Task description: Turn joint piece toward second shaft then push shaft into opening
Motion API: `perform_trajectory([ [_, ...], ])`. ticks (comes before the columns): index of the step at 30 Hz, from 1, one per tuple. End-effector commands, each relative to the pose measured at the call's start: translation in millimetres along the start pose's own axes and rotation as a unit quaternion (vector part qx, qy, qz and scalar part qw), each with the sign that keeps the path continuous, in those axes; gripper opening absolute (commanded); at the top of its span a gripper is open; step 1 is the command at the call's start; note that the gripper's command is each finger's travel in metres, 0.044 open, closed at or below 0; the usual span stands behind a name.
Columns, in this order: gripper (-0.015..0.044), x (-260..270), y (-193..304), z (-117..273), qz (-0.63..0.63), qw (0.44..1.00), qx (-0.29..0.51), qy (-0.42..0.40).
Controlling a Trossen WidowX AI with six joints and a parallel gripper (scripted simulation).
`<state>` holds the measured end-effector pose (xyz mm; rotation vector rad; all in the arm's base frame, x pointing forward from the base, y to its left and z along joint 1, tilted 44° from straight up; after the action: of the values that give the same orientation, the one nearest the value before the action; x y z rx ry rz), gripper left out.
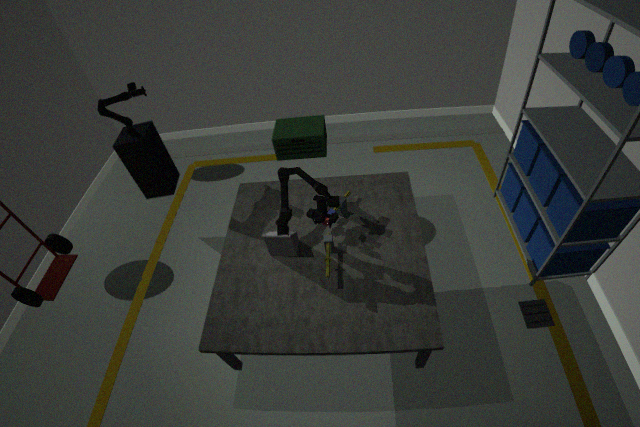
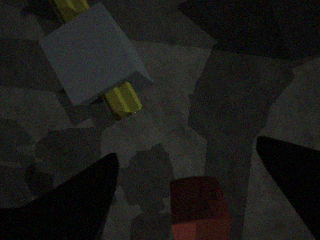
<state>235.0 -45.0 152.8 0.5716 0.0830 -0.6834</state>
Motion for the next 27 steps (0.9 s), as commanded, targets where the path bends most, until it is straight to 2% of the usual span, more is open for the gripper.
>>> perform_trajectory([
  [1,0.044,-3.2,0.8,-21.7,-0.007,1.0,0.0,0.009],
  [8,0.044,-4.8,5.5,-27.8,-0.007,1.0,0.001,0.009],
  [17,0.044,-11.7,49.7,-18.2,-0.007,1.0,0.002,0.009],
  [27,0.044,-11.7,50.8,-26.7,-0.007,1.0,0.002,0.009],
])
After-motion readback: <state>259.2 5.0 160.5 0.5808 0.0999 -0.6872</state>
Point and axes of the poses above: the point midway between the two fingers, 35 mm back from their tips, its own z axis back along the fingers, its own x axis across the jaws, y = z × x, the point moved 10 cm from there along z, back along the fingers, and after that the axes turned 9 degrees about -z, right-handed, at the moved point
